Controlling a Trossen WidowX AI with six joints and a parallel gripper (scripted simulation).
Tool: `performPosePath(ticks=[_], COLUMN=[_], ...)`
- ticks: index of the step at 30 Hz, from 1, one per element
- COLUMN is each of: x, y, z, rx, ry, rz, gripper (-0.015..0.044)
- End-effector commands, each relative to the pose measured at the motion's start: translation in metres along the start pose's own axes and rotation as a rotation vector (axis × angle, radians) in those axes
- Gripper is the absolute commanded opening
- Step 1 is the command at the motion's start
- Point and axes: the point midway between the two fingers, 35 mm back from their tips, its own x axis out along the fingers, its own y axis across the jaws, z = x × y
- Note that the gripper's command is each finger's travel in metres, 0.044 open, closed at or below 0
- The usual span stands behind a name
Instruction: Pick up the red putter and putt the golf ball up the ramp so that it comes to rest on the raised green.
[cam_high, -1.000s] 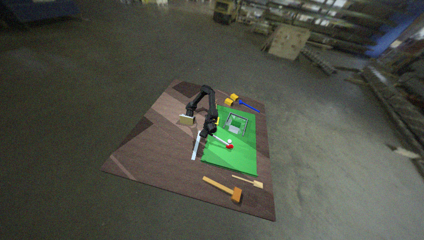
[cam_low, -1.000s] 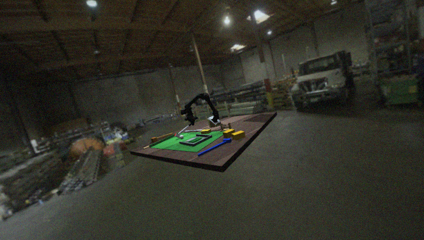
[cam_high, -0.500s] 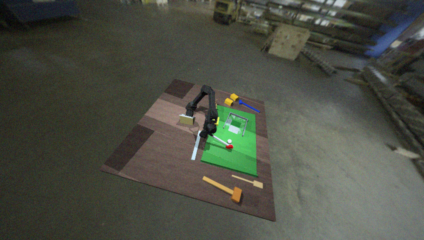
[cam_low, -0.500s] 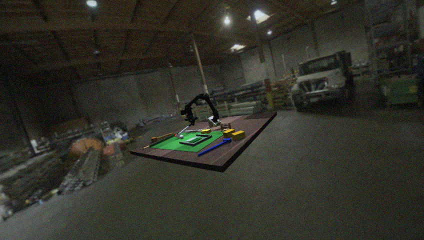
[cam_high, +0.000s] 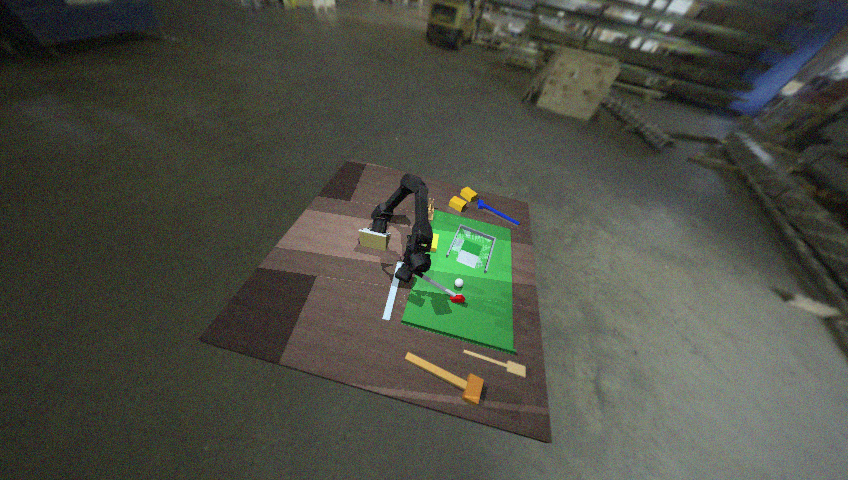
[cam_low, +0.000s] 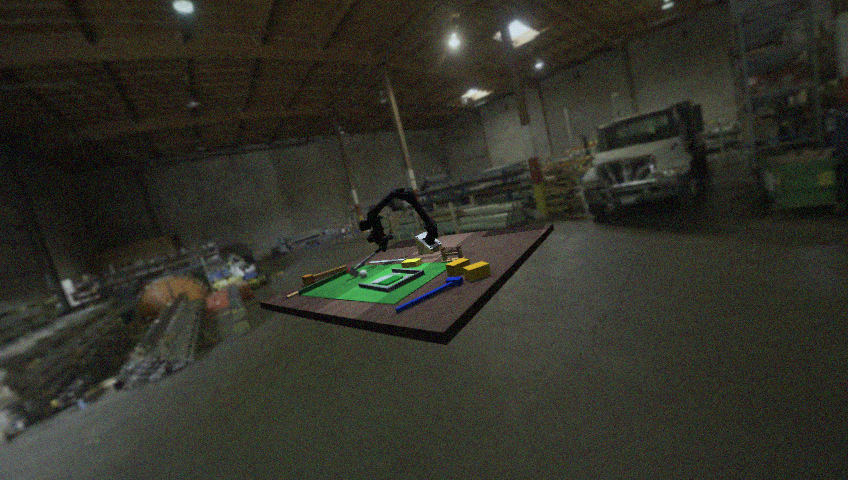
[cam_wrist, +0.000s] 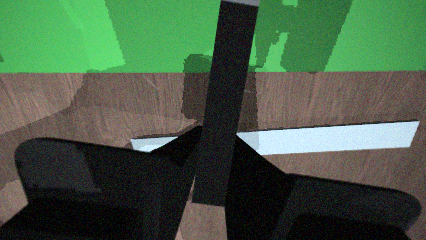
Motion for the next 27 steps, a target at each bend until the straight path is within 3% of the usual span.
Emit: performPosePath(ticks=[1,13,20,27], x=[0.000,0.000,-0.002,-0.031], y=[0.000,0.134,0.136,0.135], z=[0.000,0.002,0.002,0.003], rx=[0.000,-0.004,-0.004,-0.004], ry=[0.000,-0.002,-0.002,-0.002], rz=[0.000,0.005,0.005,0.004], gripper=[0.0000,0.0000,0.0000,0.0000])
